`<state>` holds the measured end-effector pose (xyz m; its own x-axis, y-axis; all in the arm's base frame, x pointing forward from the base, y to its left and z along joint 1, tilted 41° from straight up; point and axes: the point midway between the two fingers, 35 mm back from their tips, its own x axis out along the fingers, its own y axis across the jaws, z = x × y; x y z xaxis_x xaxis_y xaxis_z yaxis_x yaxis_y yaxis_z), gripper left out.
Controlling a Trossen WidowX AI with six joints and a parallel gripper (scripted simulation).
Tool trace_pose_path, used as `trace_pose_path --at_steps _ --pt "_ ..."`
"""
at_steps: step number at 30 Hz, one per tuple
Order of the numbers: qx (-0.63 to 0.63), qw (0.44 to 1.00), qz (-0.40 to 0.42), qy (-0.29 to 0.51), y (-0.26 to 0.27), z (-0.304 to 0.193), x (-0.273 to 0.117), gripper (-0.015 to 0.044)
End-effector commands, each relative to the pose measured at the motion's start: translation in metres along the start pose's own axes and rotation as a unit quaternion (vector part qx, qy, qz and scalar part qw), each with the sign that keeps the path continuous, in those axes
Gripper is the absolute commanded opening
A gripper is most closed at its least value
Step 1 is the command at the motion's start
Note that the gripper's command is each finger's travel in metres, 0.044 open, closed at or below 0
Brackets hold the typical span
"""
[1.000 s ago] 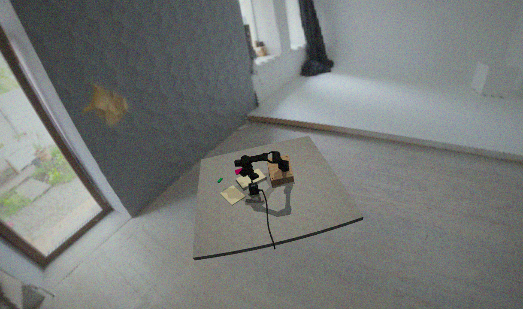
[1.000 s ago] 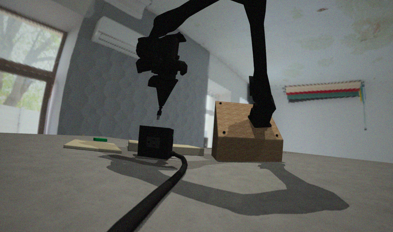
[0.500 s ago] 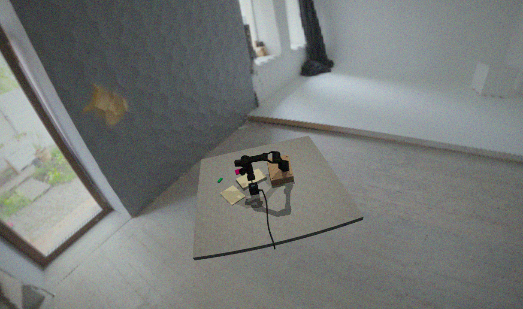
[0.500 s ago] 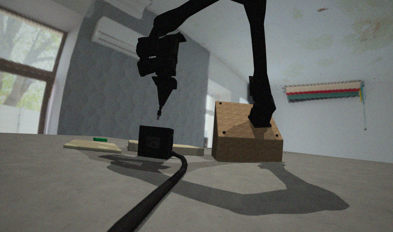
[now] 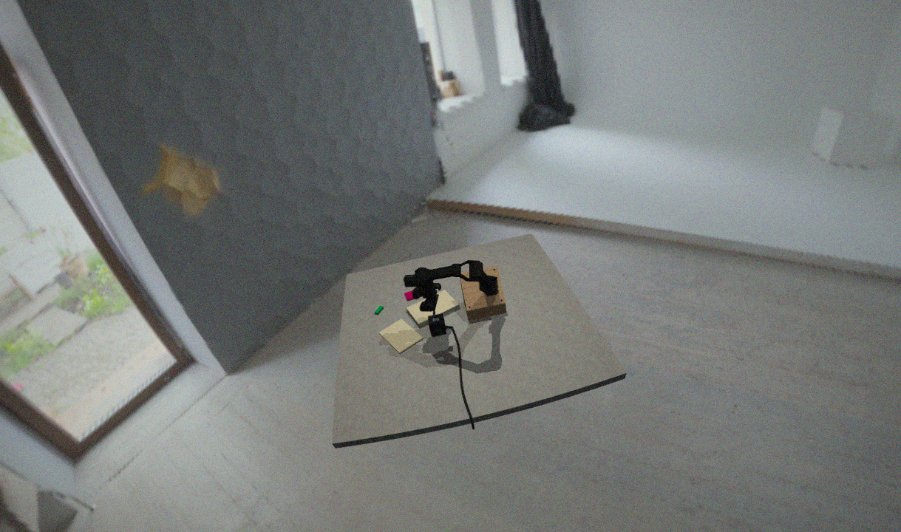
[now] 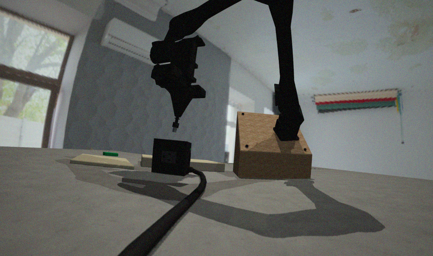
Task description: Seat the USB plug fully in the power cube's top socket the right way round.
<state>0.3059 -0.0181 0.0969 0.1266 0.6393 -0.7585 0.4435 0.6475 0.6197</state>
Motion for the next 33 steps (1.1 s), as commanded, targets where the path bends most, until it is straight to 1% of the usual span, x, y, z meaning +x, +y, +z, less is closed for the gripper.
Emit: trace_pose_path --at_steps 1,17,33 --pt "0.045 0.999 0.000 0.000 -0.0002 0.0001 0.0001 0.0000" --pt "0.252 0.968 0.000 0.000 -0.0002 0.0001 0.0001 0.0000" --pt "0.447 0.894 0.000 0.000 -0.0002 0.0001 0.0001 0.0000"
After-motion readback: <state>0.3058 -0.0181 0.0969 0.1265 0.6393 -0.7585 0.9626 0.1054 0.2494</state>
